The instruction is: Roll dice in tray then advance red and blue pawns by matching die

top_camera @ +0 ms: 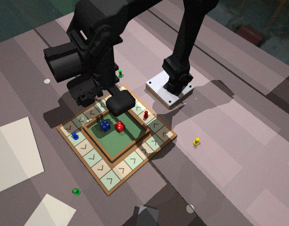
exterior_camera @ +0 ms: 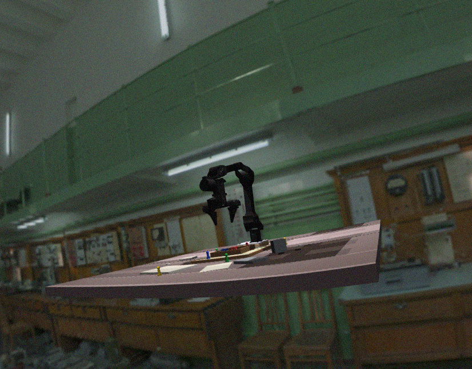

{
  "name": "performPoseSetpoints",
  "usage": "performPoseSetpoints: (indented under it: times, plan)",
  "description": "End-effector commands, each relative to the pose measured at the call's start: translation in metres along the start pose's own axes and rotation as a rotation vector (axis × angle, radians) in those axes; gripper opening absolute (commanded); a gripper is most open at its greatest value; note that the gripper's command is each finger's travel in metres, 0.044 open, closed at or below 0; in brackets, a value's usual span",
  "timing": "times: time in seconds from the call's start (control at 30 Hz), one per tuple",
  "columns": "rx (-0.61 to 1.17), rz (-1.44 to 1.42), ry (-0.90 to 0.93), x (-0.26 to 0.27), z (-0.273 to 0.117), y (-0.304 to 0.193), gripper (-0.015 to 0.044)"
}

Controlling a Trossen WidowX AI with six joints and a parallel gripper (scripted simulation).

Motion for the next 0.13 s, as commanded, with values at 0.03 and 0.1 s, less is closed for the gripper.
performPoseSetpoints:
  times: [0.03, 0.1]
  plan:
    - [0.019, 0.004, 0.004, -0.0009, 0.0039, 0.0014, 0.044]
    - [0.019, 0.004, 0.004, -0.0009, 0.0039, 0.0014, 0.044]
Point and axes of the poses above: the point midway between the two fingers, 35 mm back from their tips, its own z axis out along the fingers, its own x axis across the jaws, y = z × x, the point moved 3 cm from there along -z, back along the fingers, and after that the axes turned 6 degrees about -z, right-handed, at the moved point
